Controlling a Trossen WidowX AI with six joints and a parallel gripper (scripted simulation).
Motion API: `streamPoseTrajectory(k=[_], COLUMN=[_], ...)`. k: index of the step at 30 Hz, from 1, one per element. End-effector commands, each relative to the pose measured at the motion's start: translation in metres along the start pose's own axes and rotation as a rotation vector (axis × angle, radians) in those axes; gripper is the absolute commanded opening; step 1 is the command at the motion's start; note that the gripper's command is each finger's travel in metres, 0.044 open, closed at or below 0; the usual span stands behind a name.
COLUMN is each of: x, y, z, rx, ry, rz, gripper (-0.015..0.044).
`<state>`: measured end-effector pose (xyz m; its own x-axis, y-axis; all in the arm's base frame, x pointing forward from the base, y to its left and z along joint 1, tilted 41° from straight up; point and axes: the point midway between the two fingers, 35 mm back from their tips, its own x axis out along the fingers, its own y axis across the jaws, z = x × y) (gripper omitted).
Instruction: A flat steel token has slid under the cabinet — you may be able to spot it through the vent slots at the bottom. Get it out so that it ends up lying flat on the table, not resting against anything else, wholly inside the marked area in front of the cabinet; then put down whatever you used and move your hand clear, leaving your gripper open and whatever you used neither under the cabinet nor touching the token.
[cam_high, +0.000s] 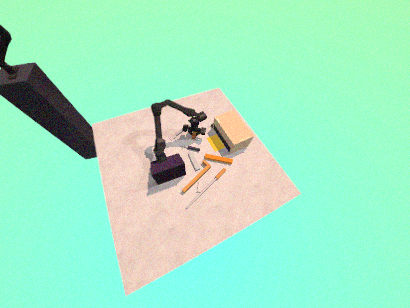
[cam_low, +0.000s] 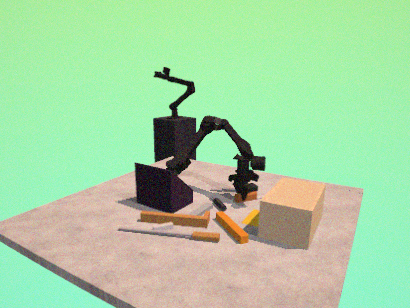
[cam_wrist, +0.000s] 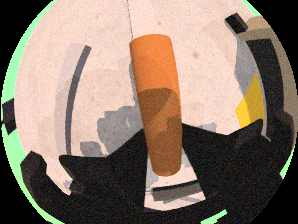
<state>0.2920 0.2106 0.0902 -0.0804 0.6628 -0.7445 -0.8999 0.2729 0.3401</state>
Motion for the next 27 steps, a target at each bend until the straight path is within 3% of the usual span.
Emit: streamPoseTrajectory(k=[1,4,27], x=[0.0,0.0,-0.04], y=[0.0,0.0,0.003], z=[0.0,0.0,-0.014], rx=[-0.002,-0.002,0.005], ry=[-0.001,-0.001,0.007], rz=[0.0,0.0,-0.002], gripper=[0.0059,0.0,0.0])
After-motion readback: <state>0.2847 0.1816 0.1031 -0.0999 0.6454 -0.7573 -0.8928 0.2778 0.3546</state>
